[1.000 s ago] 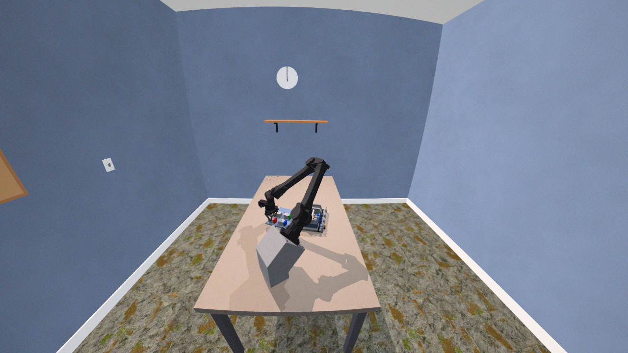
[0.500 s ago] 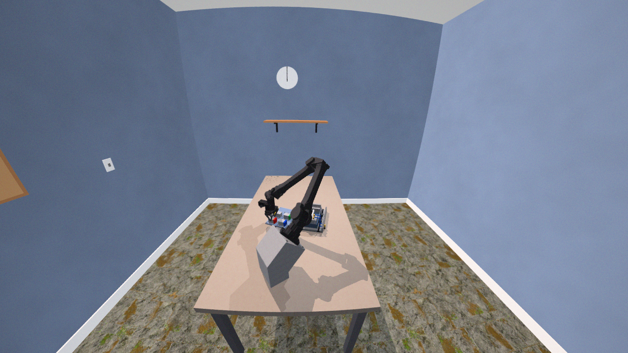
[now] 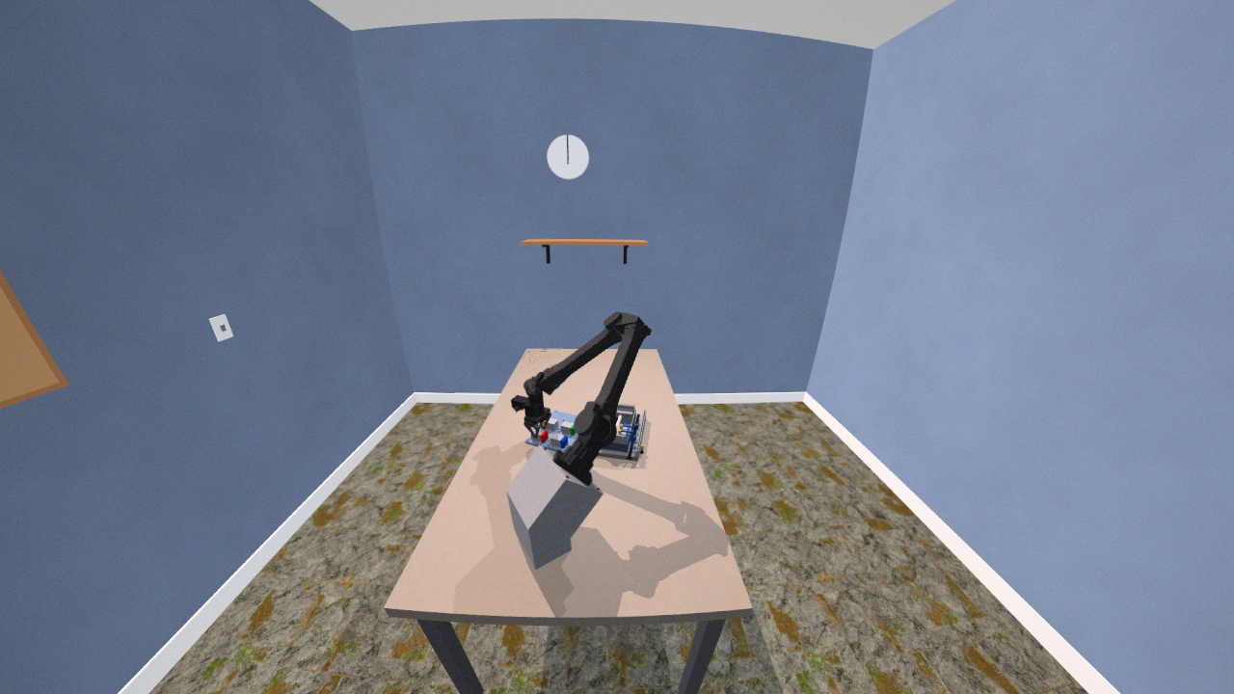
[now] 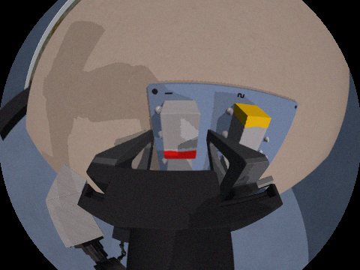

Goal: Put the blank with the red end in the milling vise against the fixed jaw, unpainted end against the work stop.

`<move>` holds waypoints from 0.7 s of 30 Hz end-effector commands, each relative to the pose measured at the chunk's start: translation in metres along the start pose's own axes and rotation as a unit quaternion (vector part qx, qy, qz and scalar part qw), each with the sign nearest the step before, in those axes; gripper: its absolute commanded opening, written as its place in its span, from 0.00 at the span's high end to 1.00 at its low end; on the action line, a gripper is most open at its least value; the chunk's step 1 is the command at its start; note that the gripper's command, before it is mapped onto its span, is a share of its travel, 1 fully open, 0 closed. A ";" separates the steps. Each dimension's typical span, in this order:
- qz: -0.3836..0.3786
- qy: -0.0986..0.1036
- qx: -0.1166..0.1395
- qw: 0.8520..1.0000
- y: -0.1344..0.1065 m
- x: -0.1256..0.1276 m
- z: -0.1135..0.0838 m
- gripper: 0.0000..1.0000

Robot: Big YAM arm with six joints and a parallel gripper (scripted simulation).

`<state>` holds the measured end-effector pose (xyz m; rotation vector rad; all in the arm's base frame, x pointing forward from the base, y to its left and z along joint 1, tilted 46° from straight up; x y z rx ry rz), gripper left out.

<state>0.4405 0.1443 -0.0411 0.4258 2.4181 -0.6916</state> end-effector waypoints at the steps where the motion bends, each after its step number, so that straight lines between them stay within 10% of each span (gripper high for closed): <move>1: 0.000 0.002 0.000 1.000 -0.001 -0.002 0.005 0.36; 15: 0.000 0.002 0.000 1.000 -0.001 -0.002 0.005 0.36; 16: 0.000 0.002 0.000 1.000 -0.001 -0.002 0.005 1.00; 21: -0.001 0.002 0.000 1.000 -0.001 -0.002 0.005 1.00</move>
Point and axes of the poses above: the point where the finger pads meet when closed, its own z axis out along the fingers, its own x axis across the jaws, y = z × x, the point moved 3 cm from there along -z, back along the fingers, and after that the axes turned 3 degrees about z, right-handed, at the moved point
